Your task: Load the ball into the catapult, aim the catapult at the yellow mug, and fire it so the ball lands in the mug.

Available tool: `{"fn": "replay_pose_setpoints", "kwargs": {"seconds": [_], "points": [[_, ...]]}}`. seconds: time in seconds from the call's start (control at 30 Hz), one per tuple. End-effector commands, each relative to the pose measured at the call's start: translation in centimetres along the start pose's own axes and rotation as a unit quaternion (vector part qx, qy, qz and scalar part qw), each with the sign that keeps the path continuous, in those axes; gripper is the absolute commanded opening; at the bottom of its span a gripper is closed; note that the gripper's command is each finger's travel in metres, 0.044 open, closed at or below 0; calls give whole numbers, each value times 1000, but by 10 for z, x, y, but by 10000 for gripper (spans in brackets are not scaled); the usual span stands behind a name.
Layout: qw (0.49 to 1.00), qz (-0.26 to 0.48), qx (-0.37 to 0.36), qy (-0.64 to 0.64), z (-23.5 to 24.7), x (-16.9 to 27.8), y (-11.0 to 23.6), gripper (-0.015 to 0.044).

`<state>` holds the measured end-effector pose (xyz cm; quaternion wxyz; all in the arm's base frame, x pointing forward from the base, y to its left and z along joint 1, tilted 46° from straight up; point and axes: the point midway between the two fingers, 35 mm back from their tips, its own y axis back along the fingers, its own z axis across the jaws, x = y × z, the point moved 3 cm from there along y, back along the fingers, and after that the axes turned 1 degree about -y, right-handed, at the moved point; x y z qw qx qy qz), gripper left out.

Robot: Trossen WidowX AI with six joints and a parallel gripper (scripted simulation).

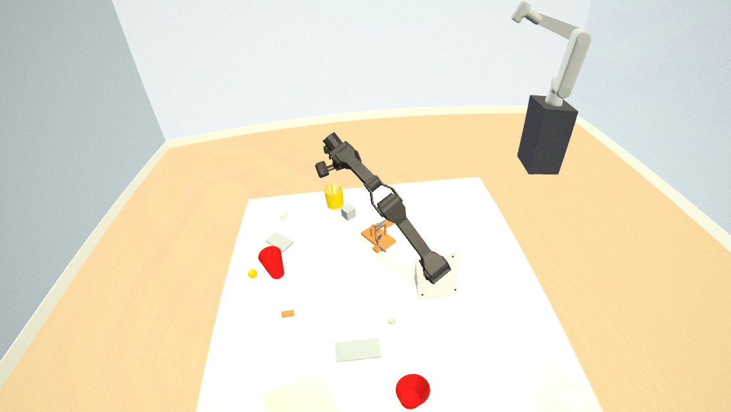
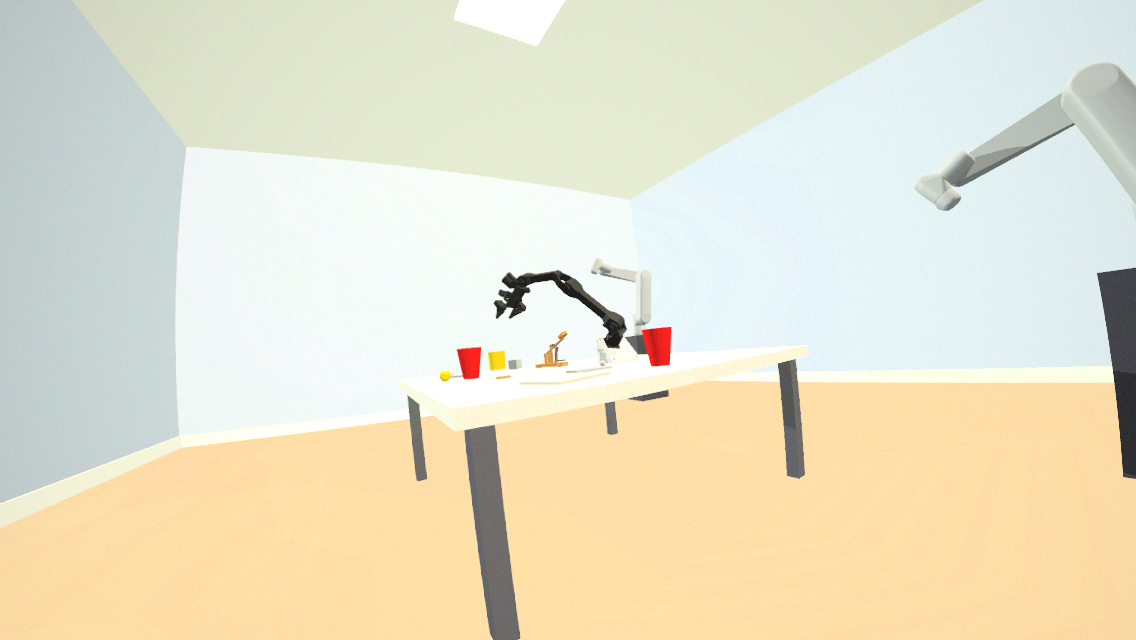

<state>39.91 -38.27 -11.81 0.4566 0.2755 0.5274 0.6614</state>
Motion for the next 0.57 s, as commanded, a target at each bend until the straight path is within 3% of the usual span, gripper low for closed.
{"fn": "replay_pose_setpoints", "kwargs": {"seconds": [0.0,0.53], "points": [[1000,-1,-2,-2,0,-1,1,440],[1000,0,0,0,0,0,0,440]]}}
